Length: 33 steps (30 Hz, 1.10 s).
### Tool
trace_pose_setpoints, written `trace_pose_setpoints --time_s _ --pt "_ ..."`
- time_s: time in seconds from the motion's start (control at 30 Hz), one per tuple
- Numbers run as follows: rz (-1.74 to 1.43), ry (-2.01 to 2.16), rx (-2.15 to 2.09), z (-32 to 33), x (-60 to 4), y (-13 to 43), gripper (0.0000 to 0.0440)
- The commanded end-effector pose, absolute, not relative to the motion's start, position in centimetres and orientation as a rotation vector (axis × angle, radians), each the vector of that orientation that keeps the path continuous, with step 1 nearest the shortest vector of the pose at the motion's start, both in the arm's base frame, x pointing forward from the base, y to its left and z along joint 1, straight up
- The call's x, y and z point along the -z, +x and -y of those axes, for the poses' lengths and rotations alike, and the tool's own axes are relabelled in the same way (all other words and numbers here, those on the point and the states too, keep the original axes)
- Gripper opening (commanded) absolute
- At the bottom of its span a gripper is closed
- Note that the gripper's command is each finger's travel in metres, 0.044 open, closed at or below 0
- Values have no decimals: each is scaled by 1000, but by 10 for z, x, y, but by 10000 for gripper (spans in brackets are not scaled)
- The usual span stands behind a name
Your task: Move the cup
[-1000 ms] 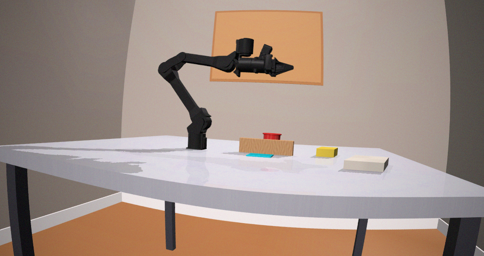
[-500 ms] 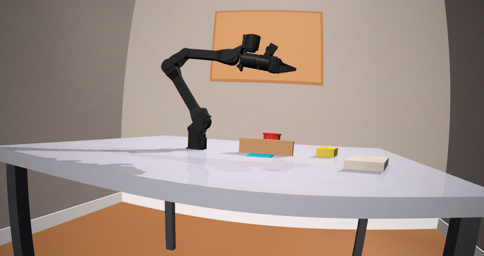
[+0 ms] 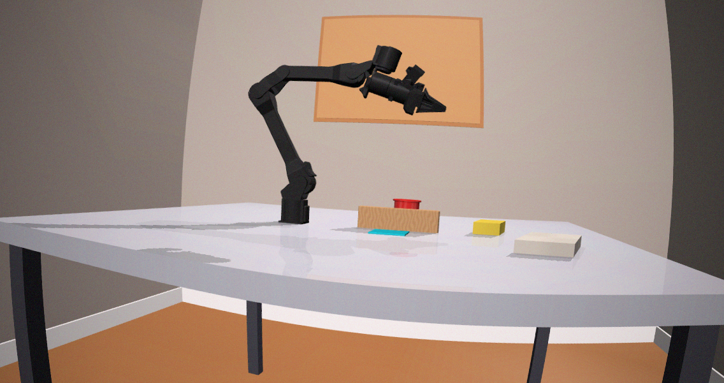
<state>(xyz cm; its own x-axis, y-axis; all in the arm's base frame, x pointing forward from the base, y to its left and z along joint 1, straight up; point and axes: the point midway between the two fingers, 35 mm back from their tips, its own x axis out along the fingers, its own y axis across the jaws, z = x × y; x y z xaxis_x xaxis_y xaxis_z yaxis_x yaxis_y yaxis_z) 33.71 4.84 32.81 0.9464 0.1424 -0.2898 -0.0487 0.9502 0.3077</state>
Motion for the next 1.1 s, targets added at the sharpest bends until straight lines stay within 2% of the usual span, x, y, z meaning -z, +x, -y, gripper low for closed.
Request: trace_pose_setpoints --time_s 0.0,1.07 --pt "-355 334 -103 -54 -326 338 109" --pt "-825 676 60 -92 -295 335 116"
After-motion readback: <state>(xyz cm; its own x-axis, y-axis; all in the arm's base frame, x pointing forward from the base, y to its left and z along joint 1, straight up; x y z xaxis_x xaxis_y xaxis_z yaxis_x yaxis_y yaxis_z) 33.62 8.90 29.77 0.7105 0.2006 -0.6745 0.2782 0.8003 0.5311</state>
